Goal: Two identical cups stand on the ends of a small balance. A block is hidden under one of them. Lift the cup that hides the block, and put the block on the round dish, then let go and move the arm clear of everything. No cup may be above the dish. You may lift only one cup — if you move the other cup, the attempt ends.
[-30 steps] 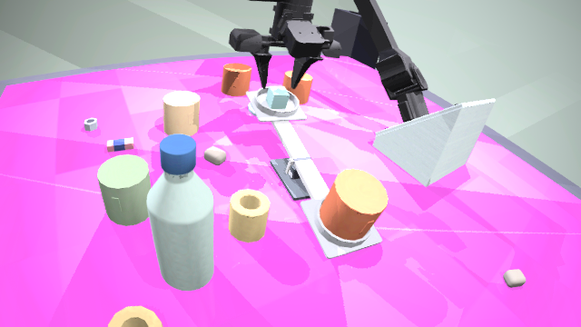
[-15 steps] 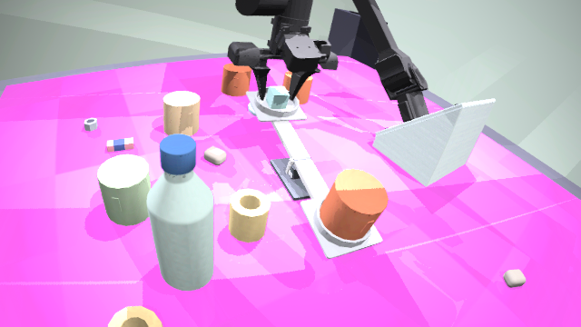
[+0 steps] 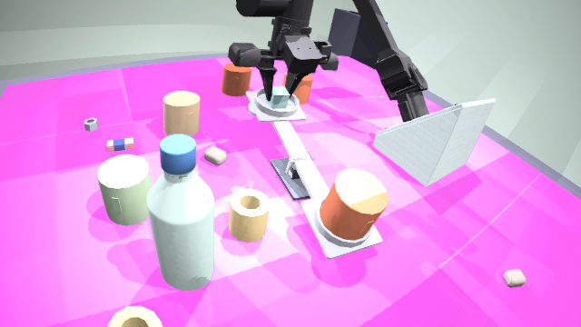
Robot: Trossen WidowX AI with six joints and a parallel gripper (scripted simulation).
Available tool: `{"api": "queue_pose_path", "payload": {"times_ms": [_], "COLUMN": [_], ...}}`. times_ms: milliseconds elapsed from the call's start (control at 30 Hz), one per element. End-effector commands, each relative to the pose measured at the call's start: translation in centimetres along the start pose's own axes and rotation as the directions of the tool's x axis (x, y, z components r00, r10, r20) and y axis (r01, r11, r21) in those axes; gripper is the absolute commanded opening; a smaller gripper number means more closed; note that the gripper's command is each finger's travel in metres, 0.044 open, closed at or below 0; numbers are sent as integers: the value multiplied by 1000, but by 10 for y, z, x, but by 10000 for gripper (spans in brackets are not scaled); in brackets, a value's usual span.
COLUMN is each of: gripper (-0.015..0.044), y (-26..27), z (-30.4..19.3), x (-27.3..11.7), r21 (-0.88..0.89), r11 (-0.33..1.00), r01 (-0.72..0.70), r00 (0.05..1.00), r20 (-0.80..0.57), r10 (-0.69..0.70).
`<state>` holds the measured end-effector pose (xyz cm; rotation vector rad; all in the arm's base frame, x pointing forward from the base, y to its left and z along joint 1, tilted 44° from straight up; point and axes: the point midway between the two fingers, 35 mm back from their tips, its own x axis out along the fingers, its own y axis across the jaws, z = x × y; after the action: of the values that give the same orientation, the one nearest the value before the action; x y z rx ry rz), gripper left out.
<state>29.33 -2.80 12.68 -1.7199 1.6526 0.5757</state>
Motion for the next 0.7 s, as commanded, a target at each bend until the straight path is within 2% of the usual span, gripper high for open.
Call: {"api": "queue_pose_path", "payload": {"times_ms": [0,433,667], "gripper": [0,0,0], "y": [-2,2,2], "z": [0,0,-6], "x": [-14,-90,-89], "r21": [-17,-118,-118], "r11": [1000,991,991], "r01": [13,66,65], "r00": [1000,998,998], "r20": [4,27,31], "r10": [-13,-63,-62]}}
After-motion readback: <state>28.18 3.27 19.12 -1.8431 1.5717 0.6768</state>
